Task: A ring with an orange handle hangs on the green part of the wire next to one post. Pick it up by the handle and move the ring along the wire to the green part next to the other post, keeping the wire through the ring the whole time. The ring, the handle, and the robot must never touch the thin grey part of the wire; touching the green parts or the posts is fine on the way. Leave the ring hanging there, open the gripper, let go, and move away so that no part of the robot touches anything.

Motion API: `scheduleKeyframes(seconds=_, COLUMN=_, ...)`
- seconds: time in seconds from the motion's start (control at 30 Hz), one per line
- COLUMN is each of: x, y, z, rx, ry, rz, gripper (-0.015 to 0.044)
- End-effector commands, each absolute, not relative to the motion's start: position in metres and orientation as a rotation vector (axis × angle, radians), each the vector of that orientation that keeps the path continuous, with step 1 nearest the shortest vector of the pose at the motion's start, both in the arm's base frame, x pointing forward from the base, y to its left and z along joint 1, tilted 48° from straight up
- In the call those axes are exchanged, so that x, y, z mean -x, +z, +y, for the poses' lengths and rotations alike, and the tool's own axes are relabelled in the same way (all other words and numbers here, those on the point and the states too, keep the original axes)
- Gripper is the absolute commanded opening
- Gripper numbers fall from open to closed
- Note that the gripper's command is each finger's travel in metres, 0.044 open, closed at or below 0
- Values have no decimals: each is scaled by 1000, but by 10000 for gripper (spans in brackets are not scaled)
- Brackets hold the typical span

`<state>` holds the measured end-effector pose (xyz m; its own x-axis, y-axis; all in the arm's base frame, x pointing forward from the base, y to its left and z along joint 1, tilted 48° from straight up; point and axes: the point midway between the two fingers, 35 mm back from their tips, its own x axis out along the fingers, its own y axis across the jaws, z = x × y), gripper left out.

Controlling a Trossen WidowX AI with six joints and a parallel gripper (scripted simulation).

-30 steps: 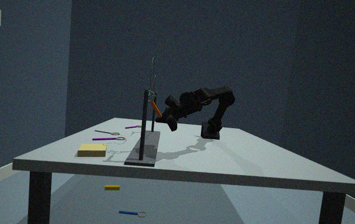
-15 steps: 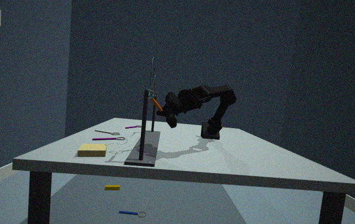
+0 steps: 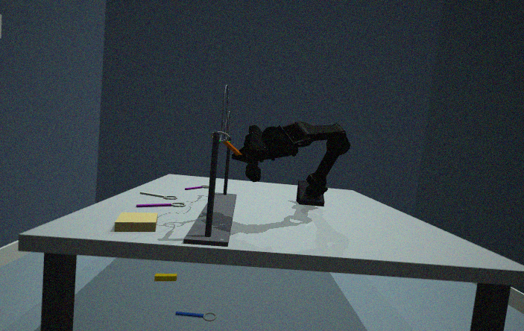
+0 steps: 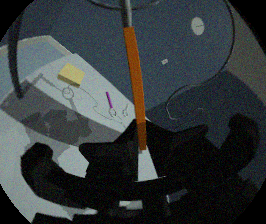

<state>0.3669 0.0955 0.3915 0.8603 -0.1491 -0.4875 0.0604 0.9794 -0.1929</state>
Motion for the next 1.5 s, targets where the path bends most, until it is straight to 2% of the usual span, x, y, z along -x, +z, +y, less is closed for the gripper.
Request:
scheduleKeyframes(seconds=0.0, x=-364, y=397, z=83, rx=233, ry=-134, rz=518, gripper=-150)
scheduleKeyframes(seconds=1.47, x=-359, y=434, z=17, rx=745, ry=-253, rz=518, gripper=-150)
